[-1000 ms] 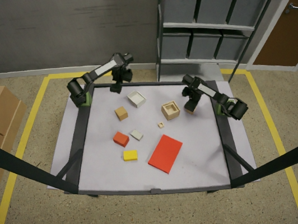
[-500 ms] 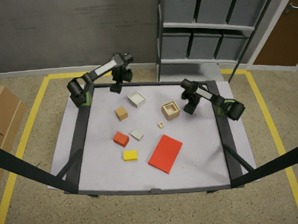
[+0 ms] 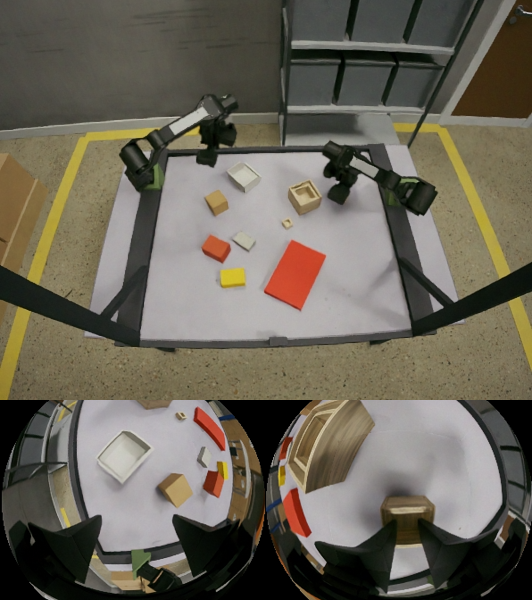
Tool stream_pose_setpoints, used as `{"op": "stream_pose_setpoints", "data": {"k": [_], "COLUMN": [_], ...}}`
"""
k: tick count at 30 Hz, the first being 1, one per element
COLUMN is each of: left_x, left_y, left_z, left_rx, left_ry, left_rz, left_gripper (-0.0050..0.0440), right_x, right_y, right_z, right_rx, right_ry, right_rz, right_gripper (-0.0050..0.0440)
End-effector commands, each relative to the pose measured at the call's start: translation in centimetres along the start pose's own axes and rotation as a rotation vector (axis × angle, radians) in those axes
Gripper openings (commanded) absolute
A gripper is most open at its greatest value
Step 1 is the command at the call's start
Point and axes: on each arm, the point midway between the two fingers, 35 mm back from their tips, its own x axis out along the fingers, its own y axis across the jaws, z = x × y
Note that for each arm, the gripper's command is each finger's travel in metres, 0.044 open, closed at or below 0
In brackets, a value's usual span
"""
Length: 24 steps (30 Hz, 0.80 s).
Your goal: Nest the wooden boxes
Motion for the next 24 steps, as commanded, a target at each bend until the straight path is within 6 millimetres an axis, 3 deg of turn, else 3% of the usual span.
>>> {"op": "stream_pose_setpoints", "data": {"k": [1,11,21,24], "left_x": [-0.4,-0.4,-0.4,-0.4], "left_y": [-0.1,-0.1,-0.1,-0.1], "left_z": [0.2,0.2,0.2,0.2], "left_rx": [0.01,0.01,0.01,0.01], "left_ry": [-0.011,-0.011,-0.011,-0.011], "left_rz": [0.012,0.012,0.012,0.012], "left_gripper": [0.04,0.04,0.04,0.04], "right_x": [-0.1,-0.2,-5.5,-6.0], "right_y": [0.2,0.2,0.2,0.1], "right_z": [0.1,0.2,0.5,0.4], "right_rx": [-0.005,-0.005,-0.016,-0.011], "right_ry": [-0.006,-0.006,-0.021,-0.015], "right_rz": [0.0,0.0,-0.009,-0.007], "right_gripper": [0.0188,0.0188,0.0188,0.0188]}}
